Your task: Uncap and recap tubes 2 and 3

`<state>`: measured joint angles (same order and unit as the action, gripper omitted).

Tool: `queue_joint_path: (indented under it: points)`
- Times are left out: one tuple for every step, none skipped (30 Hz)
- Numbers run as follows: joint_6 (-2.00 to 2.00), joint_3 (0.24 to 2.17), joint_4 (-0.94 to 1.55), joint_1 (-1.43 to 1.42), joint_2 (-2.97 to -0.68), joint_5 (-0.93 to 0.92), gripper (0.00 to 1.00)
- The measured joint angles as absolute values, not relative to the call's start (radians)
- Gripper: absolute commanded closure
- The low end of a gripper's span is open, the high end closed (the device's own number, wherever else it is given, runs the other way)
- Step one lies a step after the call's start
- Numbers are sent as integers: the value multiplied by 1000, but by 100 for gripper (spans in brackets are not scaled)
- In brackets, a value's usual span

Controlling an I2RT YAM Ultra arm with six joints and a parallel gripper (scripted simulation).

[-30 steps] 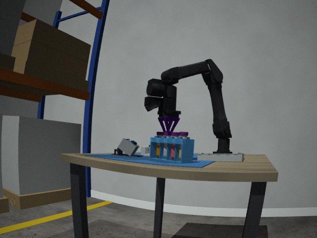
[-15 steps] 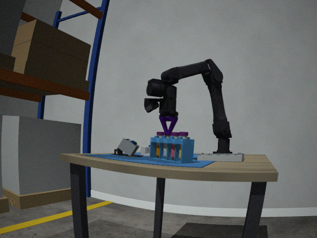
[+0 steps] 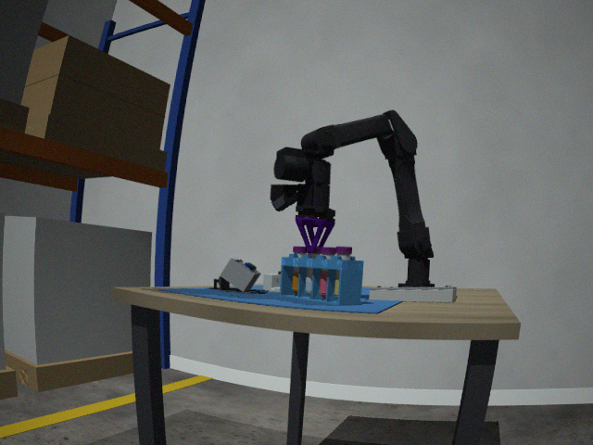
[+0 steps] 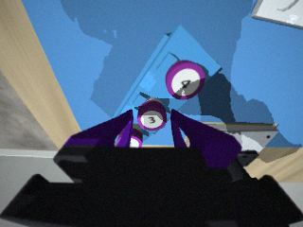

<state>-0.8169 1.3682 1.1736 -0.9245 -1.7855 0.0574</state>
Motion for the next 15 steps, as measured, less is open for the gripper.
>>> queue_joint_path:
  points:
    - [-818,1368,1174,-925,-1786,57,51]
    - [-818,1368,1174,-925,-1786,57,51]
    - [-819,1368,1174,-925,-1785,57,51]
    - [-820,1368,1174,-925,-1786,57,51]
    - [-820,1369,1177,-925,-1786,57,51]
    - [-820,1373,1183,-925,-1786,57,51]
    - [-821,1379,1190,-925,-1786,57,51]
    - [-822,1388,1199,-925,-1786,57,51]
    - [-822,1398,1207,-925,-1786,57,51]
    - [-823,1409,1216,-925,-1786,57,51]
    - [-823,1421,1224,-925,-1785,57,51]
    - [-824,1431,1231,-925,-1784,57,51]
    - [-824,1438,1236,-925,-1782,57,51]
    - [-825,1444,1242,-925,-1781,57,51]
    - [-825,1450,1250,-925,-1781,57,51]
